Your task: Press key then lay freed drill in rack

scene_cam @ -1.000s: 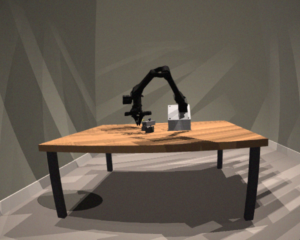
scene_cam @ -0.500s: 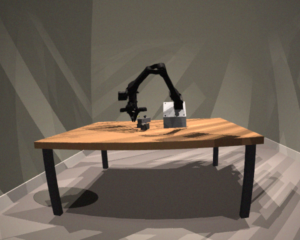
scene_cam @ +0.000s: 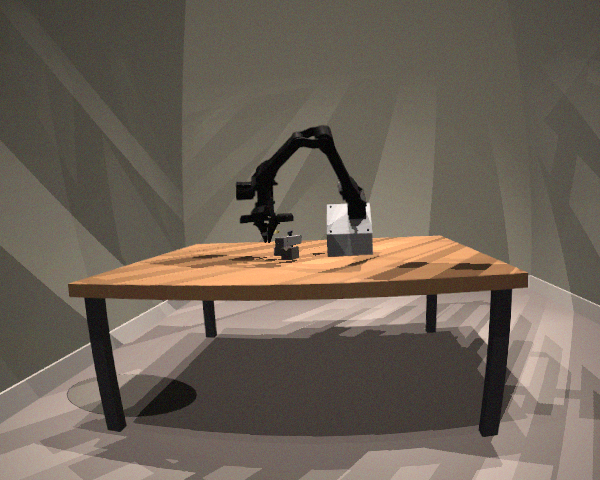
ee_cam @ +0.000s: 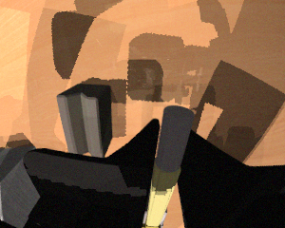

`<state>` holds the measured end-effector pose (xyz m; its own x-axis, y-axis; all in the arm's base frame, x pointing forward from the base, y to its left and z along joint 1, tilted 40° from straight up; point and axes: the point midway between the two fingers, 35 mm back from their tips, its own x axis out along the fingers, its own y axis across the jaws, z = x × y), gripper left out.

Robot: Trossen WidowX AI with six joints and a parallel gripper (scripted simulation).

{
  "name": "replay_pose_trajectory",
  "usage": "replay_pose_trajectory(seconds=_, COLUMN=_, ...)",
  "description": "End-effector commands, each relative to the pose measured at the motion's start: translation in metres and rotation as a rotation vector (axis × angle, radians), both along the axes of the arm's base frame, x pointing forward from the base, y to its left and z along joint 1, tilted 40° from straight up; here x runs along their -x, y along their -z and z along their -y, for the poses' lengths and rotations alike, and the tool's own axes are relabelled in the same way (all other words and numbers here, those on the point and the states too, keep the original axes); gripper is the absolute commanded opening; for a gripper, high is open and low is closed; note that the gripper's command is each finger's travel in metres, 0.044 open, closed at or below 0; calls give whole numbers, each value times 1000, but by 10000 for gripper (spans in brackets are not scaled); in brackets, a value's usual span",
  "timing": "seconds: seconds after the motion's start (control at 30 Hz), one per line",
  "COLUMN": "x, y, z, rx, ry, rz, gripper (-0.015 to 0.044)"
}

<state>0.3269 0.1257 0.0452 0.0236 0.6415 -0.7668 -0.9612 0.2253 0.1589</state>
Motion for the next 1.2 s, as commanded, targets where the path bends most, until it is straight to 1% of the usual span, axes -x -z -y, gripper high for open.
replay_pose_trajectory(seconds=0.0, x=-1, y=-3, z=0, rx=-4, ry=-5, rz=9, gripper=0)
replay_pose_trajectory(seconds=0.43, x=-1, y=-6, z=0, rx=-4, ry=-5, rz=9, gripper=0)
replay_pose_trajectory(seconds=1.17, x=31, y=-12, z=-18, rx=-6, ry=-5, rz=7, gripper=0)
